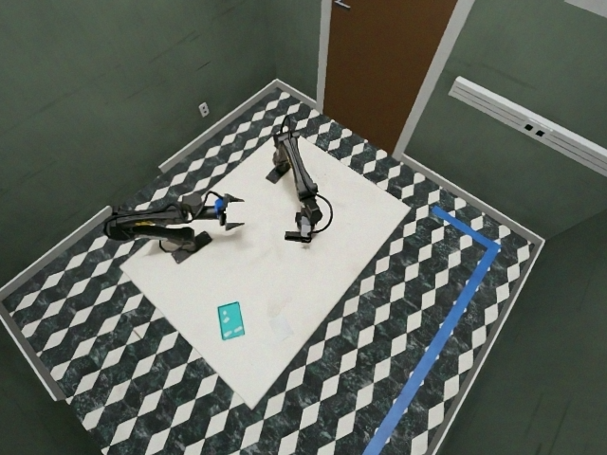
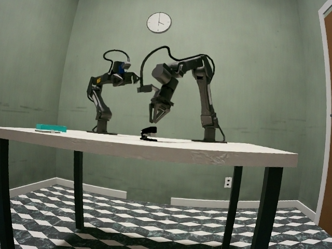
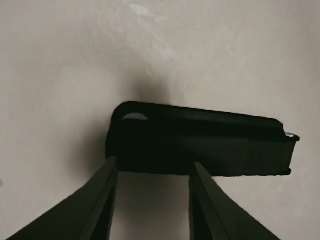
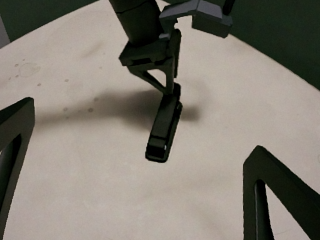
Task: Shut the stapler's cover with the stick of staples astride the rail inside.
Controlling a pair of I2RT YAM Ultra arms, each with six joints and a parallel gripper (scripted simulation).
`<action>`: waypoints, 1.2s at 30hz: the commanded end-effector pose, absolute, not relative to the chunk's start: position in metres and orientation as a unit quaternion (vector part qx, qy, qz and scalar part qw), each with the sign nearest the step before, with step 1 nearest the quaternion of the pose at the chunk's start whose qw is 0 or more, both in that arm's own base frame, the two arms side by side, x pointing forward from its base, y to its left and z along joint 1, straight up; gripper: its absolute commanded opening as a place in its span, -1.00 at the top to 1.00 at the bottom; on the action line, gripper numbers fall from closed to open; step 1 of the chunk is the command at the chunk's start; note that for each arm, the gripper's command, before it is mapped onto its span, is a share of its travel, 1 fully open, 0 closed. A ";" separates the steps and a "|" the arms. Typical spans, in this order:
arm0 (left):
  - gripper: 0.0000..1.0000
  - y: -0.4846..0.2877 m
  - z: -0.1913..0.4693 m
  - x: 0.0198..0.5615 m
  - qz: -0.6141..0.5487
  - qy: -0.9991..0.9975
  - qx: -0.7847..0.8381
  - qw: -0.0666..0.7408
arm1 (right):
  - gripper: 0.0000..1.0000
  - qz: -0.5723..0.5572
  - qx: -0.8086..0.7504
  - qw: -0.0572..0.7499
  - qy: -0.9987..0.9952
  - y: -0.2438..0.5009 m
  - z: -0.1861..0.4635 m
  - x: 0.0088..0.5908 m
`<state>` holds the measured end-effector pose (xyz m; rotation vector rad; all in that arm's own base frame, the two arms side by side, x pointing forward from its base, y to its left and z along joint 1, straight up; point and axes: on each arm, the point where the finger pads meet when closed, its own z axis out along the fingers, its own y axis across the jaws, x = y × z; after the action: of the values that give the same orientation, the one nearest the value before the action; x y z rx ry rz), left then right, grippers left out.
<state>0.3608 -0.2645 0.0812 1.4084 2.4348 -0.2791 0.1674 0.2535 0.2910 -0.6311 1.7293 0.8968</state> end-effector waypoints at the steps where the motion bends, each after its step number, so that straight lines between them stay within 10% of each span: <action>1: -0.14 -0.270 0.096 0.368 -0.077 0.858 0.467 0.200 | -1.00 0.361 -0.255 0.548 0.710 0.250 0.307 0.183; 4: -0.82 -0.276 0.106 0.360 -0.078 0.862 0.444 0.231 | -1.00 0.330 -0.234 0.579 0.708 0.237 0.322 0.211; 7: -1.00 -0.277 0.108 0.356 -0.080 0.864 0.436 0.240 | -1.00 0.313 -0.222 0.592 0.709 0.230 0.328 0.224; 20: -1.00 -0.267 0.115 0.315 -0.096 0.876 0.370 0.292 | -1.00 0.084 -0.063 0.702 0.704 0.076 0.398 0.358; 36: -1.00 -0.267 0.115 0.311 -0.098 0.875 0.374 0.290 | -1.00 0.001 -0.001 0.716 0.698 0.000 0.417 0.383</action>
<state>0.3110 -0.2622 0.0989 1.0122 2.3824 -0.2465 0.3817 0.0013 0.3990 0.0040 1.5872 0.0007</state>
